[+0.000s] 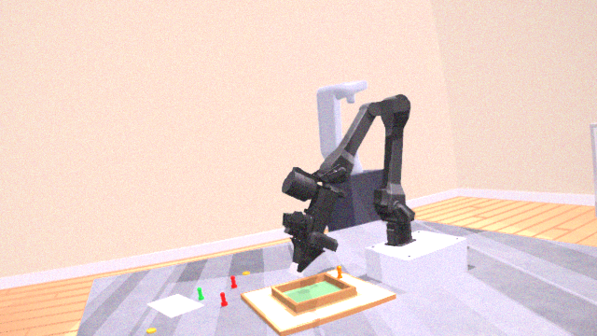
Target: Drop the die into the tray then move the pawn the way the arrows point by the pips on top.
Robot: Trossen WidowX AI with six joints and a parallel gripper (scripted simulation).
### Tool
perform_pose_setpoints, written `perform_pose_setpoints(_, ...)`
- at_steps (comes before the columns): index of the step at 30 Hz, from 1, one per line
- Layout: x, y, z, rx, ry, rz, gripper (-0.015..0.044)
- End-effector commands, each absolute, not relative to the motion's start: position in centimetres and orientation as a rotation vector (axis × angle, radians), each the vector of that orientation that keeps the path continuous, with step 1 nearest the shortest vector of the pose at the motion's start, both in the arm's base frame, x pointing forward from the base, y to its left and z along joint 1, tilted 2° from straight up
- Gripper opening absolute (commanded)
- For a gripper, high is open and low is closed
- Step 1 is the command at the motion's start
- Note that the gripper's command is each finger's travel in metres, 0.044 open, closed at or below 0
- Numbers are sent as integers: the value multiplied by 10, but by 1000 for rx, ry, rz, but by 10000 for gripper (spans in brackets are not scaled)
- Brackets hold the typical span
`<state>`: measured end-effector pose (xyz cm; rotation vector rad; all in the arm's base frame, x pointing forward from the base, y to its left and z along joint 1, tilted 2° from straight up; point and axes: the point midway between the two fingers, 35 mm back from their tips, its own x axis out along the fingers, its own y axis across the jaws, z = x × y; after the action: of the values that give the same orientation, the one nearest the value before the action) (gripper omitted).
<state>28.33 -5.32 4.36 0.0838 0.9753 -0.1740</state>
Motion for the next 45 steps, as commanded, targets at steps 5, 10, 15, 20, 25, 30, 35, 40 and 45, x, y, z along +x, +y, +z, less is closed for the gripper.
perform_pose_setpoints(5,283,-53,42,55,724,-181,0)
perform_pose_setpoints(10,282,-53,43,50,674,-182,0)
perform_pose_setpoints(15,266,-49,58,50,675,-182,0)
perform_pose_setpoints(20,244,-45,68,51,676,-182,0)
perform_pose_setpoints(25,243,-45,67,51,676,-182,0)
perform_pose_setpoints(30,243,-45,67,51,676,-182,0)
perform_pose_setpoints(35,245,-45,70,49,670,-178,0)
perform_pose_setpoints(40,245,-45,70,49,670,-178,0)
perform_pose_setpoints(45,245,-45,70,49,670,-178,79)
